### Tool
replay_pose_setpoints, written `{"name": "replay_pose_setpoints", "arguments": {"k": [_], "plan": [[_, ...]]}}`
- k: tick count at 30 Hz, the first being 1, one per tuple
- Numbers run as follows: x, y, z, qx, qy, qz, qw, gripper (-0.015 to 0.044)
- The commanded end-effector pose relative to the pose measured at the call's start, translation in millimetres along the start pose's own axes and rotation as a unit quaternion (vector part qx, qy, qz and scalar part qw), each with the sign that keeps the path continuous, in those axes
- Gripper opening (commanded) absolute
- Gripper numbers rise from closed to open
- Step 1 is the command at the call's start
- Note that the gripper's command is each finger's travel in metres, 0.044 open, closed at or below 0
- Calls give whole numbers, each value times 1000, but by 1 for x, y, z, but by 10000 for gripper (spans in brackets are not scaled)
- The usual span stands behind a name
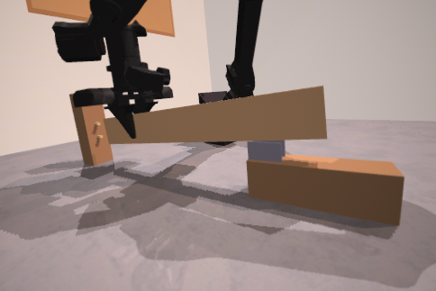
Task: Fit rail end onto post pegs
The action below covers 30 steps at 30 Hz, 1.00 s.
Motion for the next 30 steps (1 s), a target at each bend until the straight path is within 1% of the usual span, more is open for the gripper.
{"name": "replay_pose_setpoints", "arguments": {"k": [1,30], "plan": [[-1,1,0,1,3,0,1000,0],[-3,10,0,1,3,0,1000,0]]}}
Point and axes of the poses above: the point midway between the two fingers, 35 mm back from their tips, its own x axis out along the fingers, its own z axis across the jaws, y = z × x, the point moved 9 cm from there along -x, back along the fingers, and after that the axes turned 8 degrees about -x, right-handed, at the moved point
